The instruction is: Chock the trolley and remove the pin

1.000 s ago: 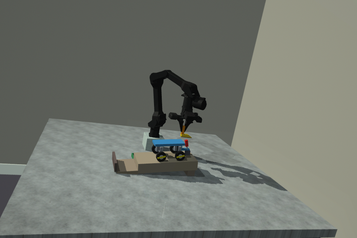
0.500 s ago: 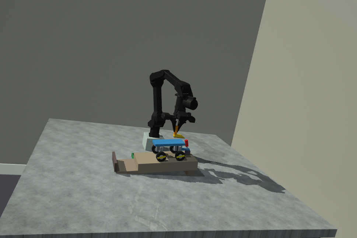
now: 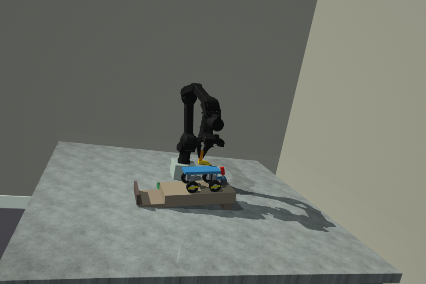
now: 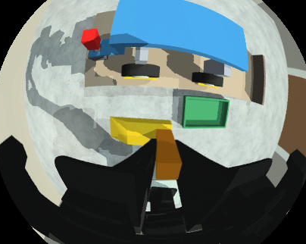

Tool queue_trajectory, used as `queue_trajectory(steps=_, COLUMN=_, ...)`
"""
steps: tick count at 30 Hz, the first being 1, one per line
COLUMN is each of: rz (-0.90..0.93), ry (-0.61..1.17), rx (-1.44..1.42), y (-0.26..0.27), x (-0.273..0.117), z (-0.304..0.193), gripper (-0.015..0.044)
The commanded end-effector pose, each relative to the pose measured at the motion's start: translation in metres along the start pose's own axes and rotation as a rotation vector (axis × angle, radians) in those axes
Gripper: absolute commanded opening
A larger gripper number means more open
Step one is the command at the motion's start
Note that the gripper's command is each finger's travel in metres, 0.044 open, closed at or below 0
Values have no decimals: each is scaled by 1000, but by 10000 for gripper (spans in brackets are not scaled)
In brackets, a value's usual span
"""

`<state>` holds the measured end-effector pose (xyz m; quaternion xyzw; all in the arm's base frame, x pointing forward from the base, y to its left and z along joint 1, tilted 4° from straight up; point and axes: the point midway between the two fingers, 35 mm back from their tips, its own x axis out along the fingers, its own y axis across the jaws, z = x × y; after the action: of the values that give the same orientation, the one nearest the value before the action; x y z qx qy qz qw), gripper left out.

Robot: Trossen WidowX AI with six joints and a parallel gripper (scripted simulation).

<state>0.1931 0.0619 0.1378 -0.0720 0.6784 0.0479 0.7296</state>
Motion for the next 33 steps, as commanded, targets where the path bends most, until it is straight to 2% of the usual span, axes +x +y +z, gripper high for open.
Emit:
queue_trajectory(steps=1, rz=5, ry=0, rx=-3, y=-11, x=1, z=2, gripper=0)
queue_trajectory(steps=33, rz=-8, ry=-1, rx=-4, y=-120, x=12, z=21, gripper=0)
